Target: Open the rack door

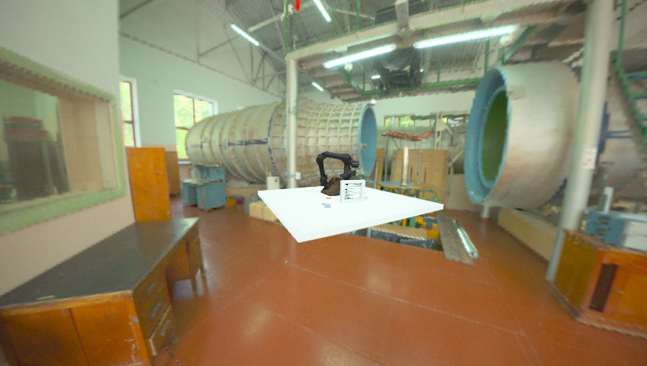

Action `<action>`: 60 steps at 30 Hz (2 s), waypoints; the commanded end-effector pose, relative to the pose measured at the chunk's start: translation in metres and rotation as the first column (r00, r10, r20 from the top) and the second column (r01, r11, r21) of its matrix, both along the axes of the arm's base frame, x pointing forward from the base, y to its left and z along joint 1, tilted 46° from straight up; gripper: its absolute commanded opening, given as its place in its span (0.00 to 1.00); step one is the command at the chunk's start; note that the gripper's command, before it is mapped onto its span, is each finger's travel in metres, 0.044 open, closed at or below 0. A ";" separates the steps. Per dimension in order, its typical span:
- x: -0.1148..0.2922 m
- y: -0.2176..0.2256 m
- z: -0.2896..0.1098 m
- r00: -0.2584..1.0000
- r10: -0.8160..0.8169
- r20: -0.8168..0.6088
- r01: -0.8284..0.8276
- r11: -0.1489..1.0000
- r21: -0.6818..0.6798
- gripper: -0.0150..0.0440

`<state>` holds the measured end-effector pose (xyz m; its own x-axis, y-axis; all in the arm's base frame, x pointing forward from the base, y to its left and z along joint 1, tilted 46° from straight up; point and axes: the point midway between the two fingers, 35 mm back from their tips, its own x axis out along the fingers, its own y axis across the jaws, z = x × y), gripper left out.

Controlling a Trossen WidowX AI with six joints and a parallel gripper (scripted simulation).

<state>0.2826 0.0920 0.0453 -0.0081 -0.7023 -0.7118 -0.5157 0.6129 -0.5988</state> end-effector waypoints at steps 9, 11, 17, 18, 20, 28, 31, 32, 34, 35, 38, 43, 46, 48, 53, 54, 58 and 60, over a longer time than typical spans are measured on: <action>-0.006 0.018 -0.018 0.978 -0.148 0.148 0.148 0.989 0.010 0.28; -0.007 0.021 -0.021 0.971 -0.170 0.169 0.170 0.985 0.013 0.28; -0.008 0.030 -0.031 0.944 -0.235 0.233 0.235 0.972 0.027 0.28; -0.008 0.032 -0.032 0.938 -0.245 0.244 0.246 0.969 0.030 0.28; -0.008 0.035 -0.035 0.927 -0.266 0.264 0.266 0.963 0.036 0.28; -0.007 0.048 -0.048 0.868 -0.353 0.350 0.354 0.933 0.066 0.28; -0.006 0.053 -0.053 0.840 -0.385 0.381 0.386 0.919 0.079 0.28; -0.005 0.055 -0.055 0.831 -0.396 0.392 0.396 0.914 0.084 0.28; -0.004 0.058 -0.058 0.811 -0.416 0.412 0.416 0.904 0.094 0.28; -0.003 0.060 -0.059 0.800 -0.427 0.422 0.427 0.899 0.100 0.28; -0.001 0.065 -0.064 0.767 -0.456 0.451 0.456 0.882 0.116 0.28; 0.003 0.073 -0.072 0.708 -0.502 0.496 0.502 0.852 0.146 0.28; 0.006 0.078 -0.076 0.672 -0.527 0.520 0.527 0.834 0.164 0.28; 0.008 0.080 -0.078 0.650 -0.541 0.533 0.541 0.823 0.175 0.28; 0.012 0.086 -0.084 0.600 -0.570 0.562 0.569 0.797 0.200 0.28; 0.013 0.086 -0.084 0.596 -0.572 0.563 0.571 0.795 0.202 0.28; 0.013 0.086 -0.084 0.595 -0.572 0.564 0.572 0.795 0.203 0.28; 0.013 0.086 -0.084 0.595 -0.572 0.564 0.572 0.795 0.203 0.28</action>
<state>0.2944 0.1777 -0.0375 -0.0039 -0.6957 -0.7183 0.3666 0.6673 -0.6484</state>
